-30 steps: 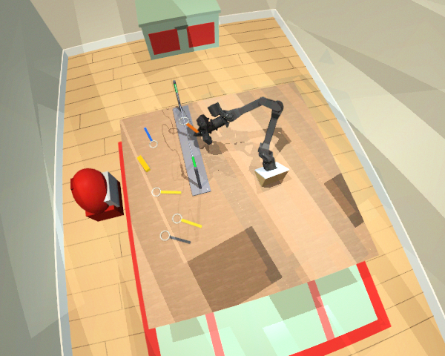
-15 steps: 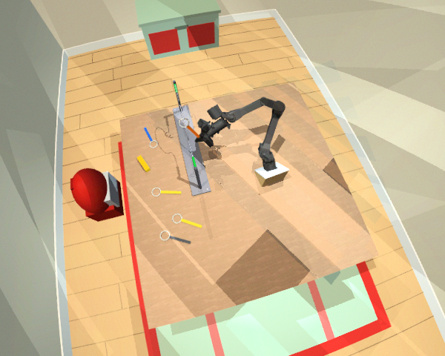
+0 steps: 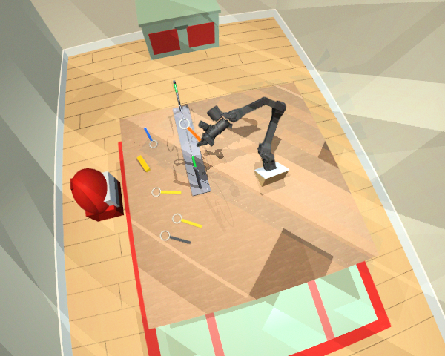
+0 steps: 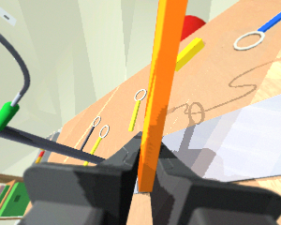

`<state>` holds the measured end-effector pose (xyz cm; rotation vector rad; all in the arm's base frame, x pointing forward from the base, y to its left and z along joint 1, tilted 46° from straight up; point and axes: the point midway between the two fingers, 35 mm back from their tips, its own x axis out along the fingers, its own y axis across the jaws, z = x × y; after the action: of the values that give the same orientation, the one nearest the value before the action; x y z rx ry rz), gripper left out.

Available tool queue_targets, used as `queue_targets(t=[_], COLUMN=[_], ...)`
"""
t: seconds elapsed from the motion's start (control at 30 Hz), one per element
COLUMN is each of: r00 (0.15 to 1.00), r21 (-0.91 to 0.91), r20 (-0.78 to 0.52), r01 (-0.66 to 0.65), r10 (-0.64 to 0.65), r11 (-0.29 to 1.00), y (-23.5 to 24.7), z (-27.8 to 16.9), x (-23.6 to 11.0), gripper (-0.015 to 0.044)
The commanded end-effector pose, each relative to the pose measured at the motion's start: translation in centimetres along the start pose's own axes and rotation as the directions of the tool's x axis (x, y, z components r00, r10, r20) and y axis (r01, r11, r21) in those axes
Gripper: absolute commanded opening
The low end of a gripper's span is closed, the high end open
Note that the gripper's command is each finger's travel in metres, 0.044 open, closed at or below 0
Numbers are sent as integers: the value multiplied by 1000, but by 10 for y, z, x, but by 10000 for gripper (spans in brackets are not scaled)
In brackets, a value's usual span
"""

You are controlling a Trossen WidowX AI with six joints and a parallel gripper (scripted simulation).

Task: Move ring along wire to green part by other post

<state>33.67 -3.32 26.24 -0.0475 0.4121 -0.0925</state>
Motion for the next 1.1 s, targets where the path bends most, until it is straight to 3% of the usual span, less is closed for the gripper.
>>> queue_targets(t=[0.0, 0.5, 1.07], r00=[998, 971, 907], r21=[92, 409, 701], r20=[-6, 0, 75], r01=[-55, -217, -344], r10=[55, 238, 415], r11=[994, 886, 625], y=[17, 71, 118], z=[2, 17, 53], x=[-3, -18, -44], gripper=[-150, -150, -150])
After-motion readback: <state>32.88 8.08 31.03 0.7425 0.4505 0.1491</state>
